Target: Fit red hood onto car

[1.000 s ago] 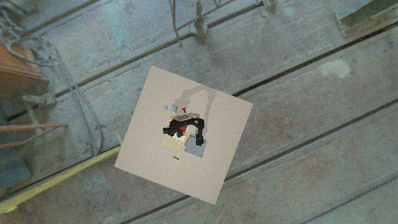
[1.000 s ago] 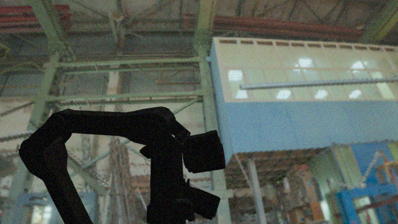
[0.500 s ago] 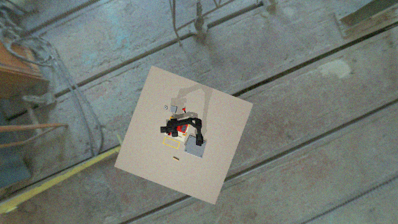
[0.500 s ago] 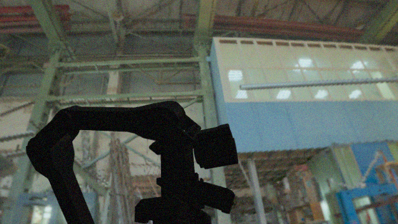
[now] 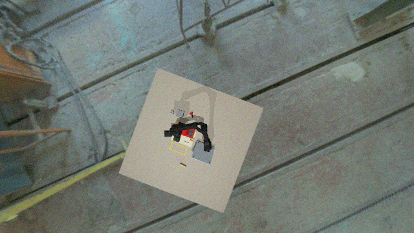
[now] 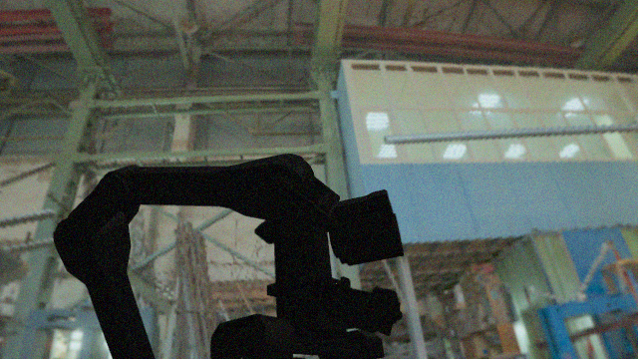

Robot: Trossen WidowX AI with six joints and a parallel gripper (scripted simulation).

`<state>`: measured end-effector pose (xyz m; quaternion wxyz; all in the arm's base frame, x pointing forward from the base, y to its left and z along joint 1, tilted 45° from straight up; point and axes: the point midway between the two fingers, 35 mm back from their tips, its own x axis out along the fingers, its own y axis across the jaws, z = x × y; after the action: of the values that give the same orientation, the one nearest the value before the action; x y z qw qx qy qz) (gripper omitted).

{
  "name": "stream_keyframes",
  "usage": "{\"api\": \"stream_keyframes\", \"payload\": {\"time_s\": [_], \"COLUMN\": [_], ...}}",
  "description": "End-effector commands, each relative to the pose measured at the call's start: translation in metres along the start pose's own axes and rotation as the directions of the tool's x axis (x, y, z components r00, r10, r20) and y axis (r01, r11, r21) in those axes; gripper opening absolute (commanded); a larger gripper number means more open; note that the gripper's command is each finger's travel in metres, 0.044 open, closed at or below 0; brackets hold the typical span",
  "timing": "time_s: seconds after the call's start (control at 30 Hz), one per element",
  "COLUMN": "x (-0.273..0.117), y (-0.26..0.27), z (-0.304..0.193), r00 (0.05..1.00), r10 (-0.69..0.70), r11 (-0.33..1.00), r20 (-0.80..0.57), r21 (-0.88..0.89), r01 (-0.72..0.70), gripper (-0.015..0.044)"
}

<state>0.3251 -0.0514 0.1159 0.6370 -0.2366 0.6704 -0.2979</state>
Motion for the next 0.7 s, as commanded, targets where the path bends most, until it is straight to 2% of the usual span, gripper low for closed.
{"api": "stream_keyframes", "payload": {"time_s": [0.0,0.27,0.67], "x": [-0.002,0.005,0.047], "y": [-0.001,-0.001,-0.003], "z": [0.004,0.003,0.002], "r00": [1.0,1.0,1.0], "r10": [-0.002,-0.002,-0.004], "r11": [0.999,0.999,0.999], "r20": [0.008,0.008,0.008], "r21": [0.049,0.049,0.049], "r01": [0.001,0.001,0.003], "gripper": [0.0,0.0,0.0]}}
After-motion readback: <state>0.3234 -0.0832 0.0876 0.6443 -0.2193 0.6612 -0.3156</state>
